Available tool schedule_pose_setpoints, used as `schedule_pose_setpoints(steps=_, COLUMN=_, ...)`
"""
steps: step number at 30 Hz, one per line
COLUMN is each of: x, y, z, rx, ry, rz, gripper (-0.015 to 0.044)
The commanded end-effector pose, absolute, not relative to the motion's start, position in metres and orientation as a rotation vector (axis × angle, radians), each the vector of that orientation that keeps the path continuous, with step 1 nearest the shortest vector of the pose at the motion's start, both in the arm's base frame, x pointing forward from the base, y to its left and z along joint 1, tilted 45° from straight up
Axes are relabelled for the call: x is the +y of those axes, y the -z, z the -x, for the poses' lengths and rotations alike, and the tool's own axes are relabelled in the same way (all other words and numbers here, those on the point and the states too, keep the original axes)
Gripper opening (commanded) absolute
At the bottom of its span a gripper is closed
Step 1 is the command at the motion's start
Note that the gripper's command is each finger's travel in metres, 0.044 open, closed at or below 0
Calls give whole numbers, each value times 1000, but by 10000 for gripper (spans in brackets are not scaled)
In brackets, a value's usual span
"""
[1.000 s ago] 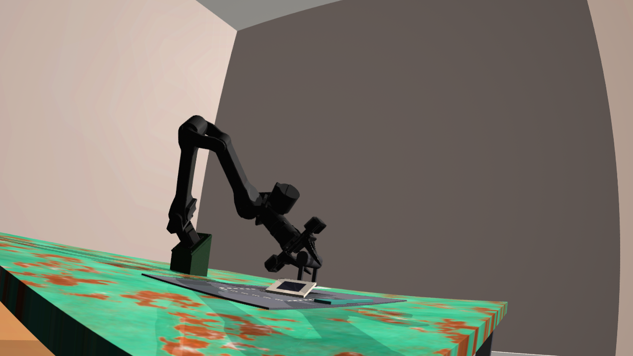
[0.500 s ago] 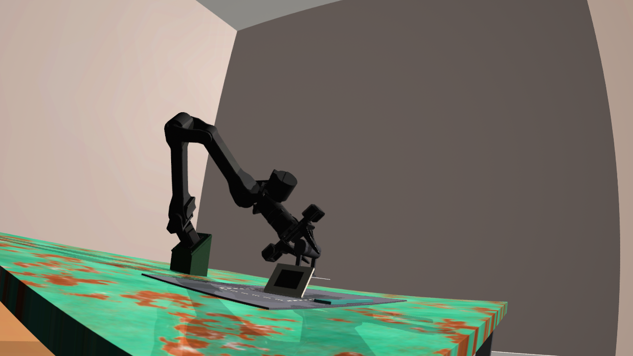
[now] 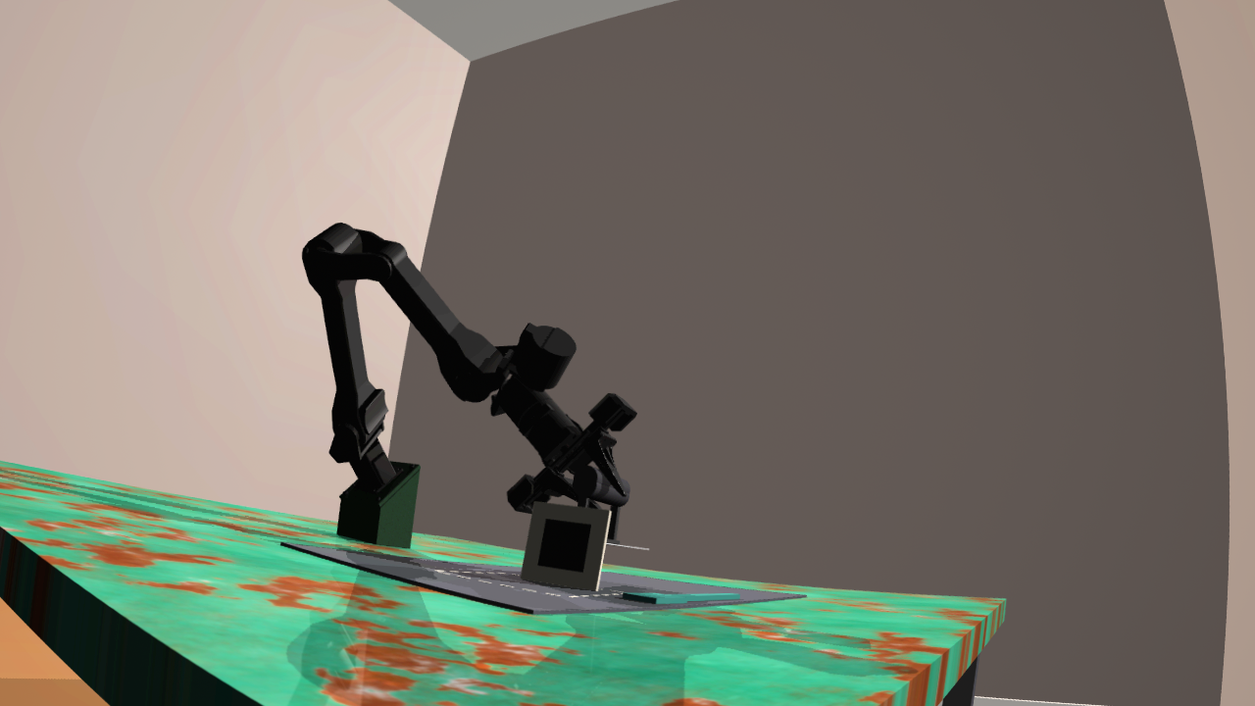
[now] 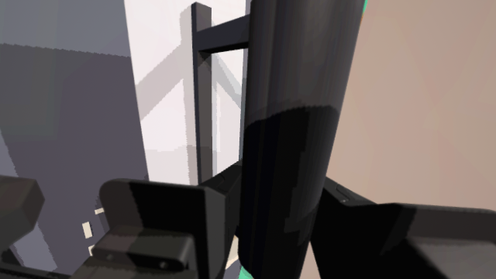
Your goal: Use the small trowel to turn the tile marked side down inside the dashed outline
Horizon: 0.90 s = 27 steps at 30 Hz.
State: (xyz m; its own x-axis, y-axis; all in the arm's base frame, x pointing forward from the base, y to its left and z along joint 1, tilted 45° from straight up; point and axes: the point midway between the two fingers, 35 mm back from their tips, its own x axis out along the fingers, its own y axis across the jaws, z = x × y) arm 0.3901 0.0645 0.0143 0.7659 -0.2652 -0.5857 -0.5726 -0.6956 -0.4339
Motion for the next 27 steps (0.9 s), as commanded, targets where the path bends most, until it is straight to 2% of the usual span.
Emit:
schedule_pose_setpoints(steps=1, x=61, y=-22, z=-395, rx=605, ry=-645, rz=2342, gripper=0)
schedule_pose_setpoints(steps=9, x=60, y=-23, z=-396, rx=606, ry=-645, rz=2342, gripper=0)
schedule_pose_setpoints(steps=22, x=119, y=-4, z=-377, rx=605, ry=-647, rz=2338, gripper=0)
schedule_pose_setpoints(steps=27, x=122, y=-3, z=-376, rx=604, ry=-646, rz=2338, gripper=0)
